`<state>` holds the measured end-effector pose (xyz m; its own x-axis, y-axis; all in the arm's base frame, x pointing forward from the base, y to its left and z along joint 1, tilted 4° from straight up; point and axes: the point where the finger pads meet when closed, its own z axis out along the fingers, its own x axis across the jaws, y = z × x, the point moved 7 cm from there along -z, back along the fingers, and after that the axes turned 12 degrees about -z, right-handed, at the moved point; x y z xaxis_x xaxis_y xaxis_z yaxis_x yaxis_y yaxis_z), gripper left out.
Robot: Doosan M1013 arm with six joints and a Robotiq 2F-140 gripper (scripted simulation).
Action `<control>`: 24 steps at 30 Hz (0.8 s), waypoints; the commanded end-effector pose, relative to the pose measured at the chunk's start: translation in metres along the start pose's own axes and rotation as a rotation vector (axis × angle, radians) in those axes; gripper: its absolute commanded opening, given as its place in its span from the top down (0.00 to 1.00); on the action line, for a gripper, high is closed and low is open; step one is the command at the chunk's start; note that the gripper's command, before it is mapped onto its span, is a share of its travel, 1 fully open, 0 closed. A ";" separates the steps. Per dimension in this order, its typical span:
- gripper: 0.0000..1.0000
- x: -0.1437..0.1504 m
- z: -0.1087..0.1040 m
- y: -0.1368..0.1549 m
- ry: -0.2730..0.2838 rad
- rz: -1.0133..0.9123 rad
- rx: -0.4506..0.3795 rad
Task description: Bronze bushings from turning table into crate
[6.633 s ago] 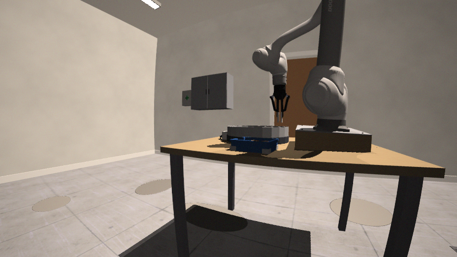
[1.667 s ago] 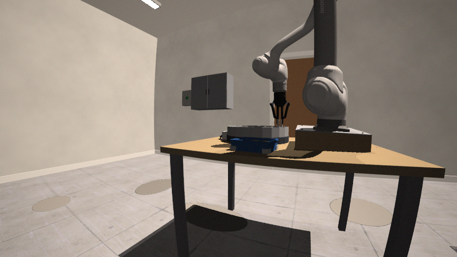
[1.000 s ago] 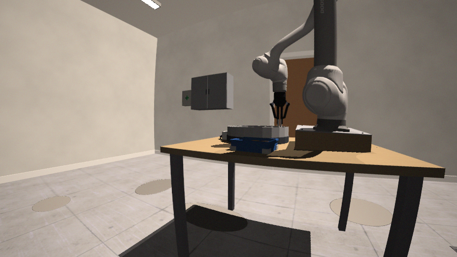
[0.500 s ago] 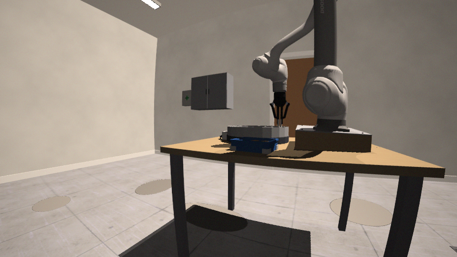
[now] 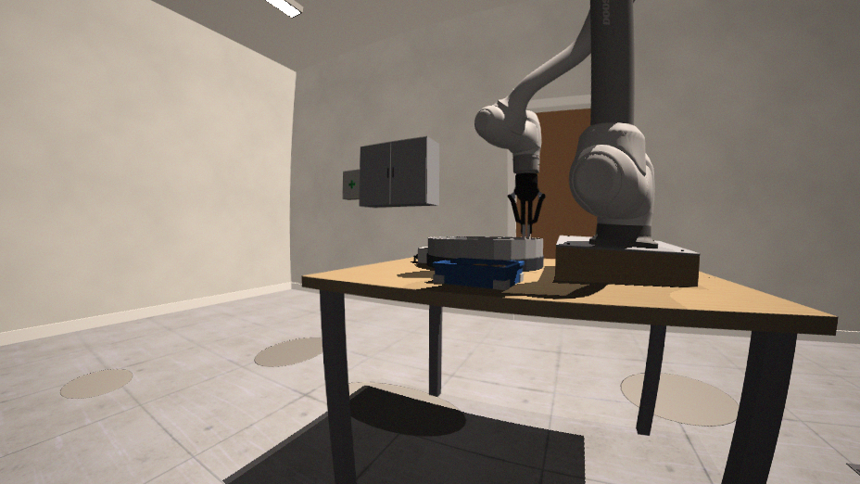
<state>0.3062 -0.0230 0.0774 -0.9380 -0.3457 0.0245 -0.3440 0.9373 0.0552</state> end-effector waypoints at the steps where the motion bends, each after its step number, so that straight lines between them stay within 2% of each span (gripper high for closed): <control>1: 1.00 0.000 0.000 0.000 0.001 0.000 0.000; 6: 1.00 0.000 -0.008 0.000 0.001 0.000 0.000; 12: 1.00 0.000 -0.031 0.000 0.001 0.000 0.000; 14: 1.00 0.000 -0.031 0.000 0.001 0.000 0.000; 24: 1.00 0.000 -0.073 0.000 0.001 0.000 0.000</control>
<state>0.3088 -0.0259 0.1450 -0.9379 -0.3459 0.0254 -0.3442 0.9373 0.0554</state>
